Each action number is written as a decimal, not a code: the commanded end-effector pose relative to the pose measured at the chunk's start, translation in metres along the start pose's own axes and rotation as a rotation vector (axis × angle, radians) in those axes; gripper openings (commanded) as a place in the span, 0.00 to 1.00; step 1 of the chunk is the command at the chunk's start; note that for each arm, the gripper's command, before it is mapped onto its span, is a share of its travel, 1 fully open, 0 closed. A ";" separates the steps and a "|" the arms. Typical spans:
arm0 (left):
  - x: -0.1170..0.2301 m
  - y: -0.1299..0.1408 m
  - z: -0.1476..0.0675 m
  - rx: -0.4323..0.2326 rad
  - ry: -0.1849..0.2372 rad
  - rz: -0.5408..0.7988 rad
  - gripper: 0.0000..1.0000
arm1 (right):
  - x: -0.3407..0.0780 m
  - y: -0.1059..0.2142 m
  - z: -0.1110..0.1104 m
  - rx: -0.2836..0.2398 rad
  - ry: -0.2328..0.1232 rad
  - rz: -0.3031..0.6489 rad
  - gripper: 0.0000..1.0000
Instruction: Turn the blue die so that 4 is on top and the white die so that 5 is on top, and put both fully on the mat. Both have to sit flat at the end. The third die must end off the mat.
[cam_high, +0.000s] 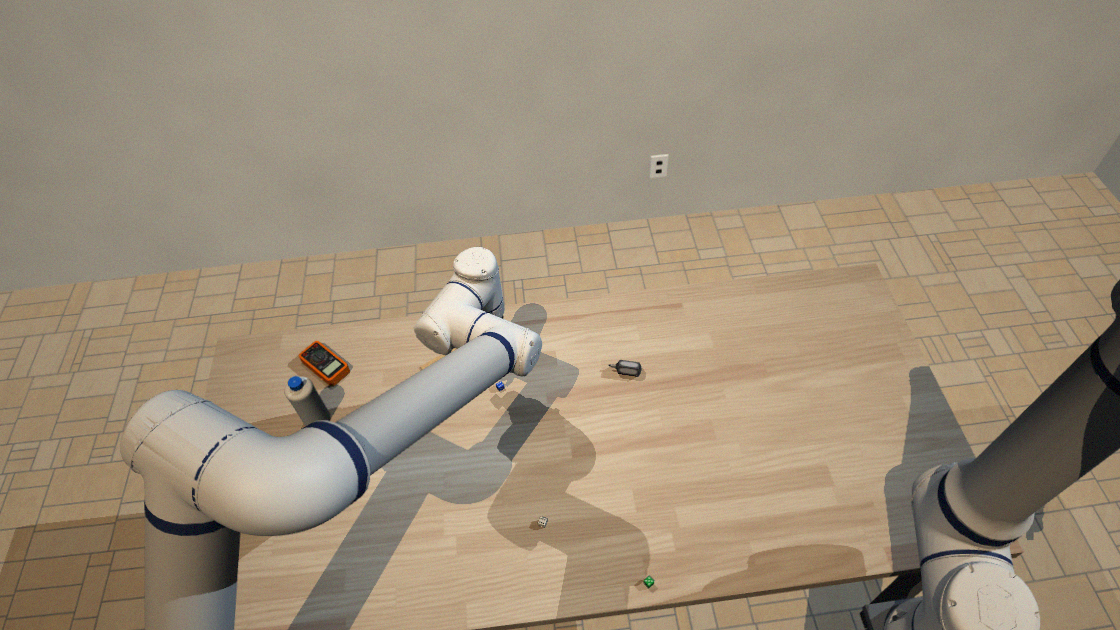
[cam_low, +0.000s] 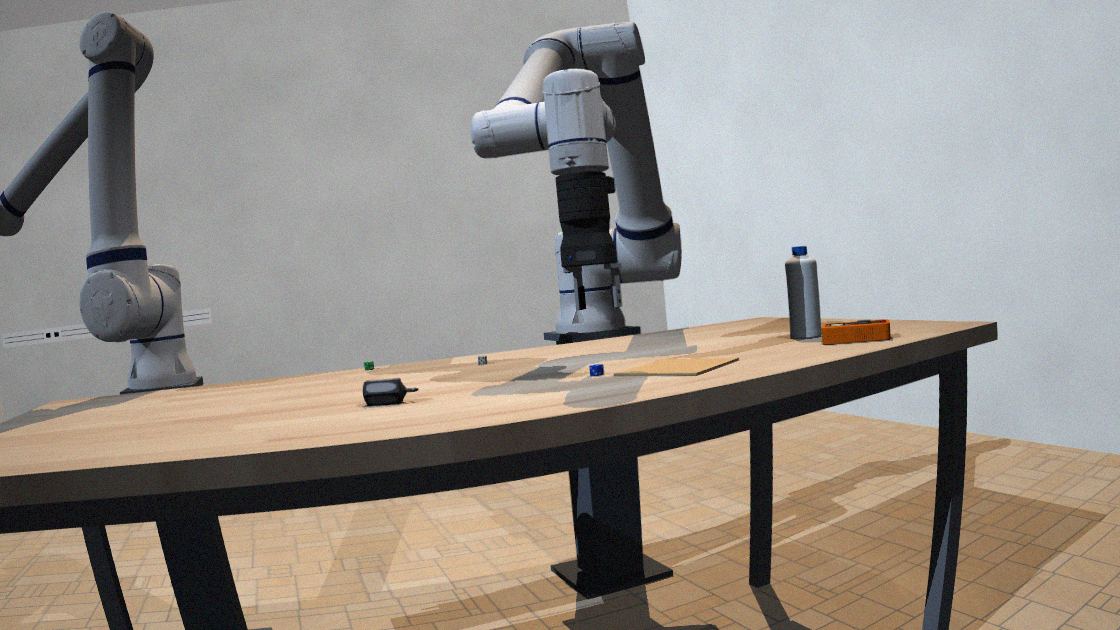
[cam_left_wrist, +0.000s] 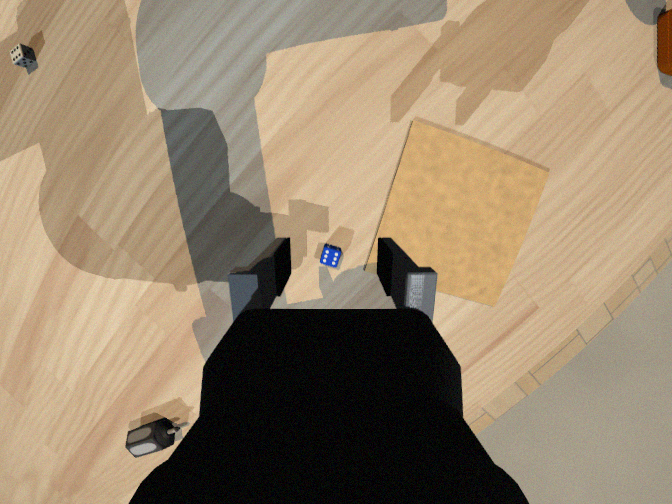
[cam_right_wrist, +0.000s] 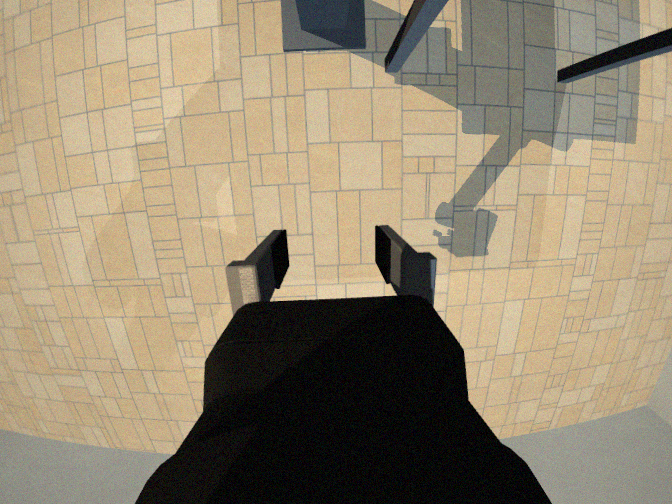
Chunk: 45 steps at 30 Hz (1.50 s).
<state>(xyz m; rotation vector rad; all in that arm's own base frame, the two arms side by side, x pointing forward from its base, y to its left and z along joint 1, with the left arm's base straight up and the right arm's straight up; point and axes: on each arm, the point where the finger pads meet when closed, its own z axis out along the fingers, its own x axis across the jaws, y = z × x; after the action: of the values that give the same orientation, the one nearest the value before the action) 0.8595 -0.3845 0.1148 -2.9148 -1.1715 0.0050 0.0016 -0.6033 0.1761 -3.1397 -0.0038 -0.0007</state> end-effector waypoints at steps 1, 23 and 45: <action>-0.001 0.002 0.002 -0.002 0.003 -0.174 1.00 | 0.000 0.001 -0.001 -0.002 0.000 0.000 1.00; -0.005 0.012 0.013 -0.002 0.002 -0.816 1.00 | 0.000 0.001 -0.001 -0.002 0.000 0.000 1.00; -0.004 0.022 0.020 -0.003 0.002 -1.216 1.00 | 0.000 0.001 -0.001 -0.002 0.000 0.000 1.00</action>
<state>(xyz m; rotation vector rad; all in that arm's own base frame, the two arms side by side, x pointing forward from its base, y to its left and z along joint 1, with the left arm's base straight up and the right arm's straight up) 0.8699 -0.4019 0.0940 -1.7855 -2.5823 0.0014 0.0016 -0.6033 0.1761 -3.1397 -0.0038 -0.0007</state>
